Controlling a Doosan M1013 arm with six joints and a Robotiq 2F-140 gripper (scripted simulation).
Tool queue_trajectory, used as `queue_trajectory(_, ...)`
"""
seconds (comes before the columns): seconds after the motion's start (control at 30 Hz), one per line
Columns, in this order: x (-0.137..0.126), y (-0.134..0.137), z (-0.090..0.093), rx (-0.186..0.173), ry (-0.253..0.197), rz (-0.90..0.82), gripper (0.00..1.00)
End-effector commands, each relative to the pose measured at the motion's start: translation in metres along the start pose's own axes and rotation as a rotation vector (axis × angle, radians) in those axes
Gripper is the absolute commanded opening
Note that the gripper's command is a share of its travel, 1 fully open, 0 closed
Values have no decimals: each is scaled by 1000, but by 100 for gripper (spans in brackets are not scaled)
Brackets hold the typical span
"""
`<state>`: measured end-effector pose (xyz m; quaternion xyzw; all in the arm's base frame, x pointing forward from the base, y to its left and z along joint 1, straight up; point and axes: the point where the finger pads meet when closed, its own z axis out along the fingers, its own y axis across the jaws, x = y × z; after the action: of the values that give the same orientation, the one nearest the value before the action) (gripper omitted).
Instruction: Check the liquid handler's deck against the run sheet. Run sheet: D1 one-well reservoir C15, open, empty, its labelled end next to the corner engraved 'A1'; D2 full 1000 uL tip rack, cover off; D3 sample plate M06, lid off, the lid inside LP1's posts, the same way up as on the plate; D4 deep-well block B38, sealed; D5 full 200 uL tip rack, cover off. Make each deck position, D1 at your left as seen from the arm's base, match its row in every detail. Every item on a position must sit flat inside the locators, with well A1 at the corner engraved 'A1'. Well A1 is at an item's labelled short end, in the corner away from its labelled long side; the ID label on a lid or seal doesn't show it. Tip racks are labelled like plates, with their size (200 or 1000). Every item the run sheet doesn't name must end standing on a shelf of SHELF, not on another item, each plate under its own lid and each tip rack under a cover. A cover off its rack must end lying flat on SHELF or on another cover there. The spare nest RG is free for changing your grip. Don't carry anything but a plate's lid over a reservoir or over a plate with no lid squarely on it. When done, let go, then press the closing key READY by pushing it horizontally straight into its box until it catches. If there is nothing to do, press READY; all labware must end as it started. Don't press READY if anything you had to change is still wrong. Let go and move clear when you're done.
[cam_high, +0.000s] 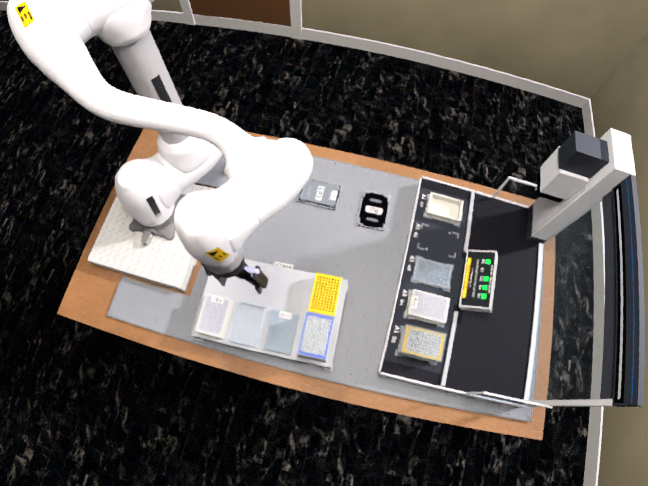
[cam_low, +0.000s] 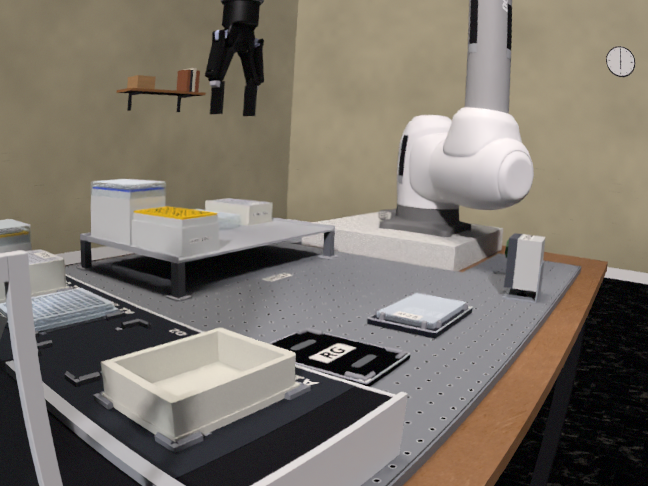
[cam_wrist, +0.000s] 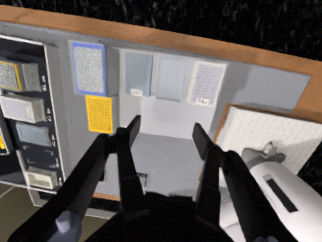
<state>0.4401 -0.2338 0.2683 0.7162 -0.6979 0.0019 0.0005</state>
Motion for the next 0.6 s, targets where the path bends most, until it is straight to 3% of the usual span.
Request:
queue_trajectory(0.0,17,0,-1,1,0,0,67)
queue_trajectory(0.33,67,2,-1,1,0,0,67)
queue_trajectory(0.57,69,2,-1,1,0,0,67)
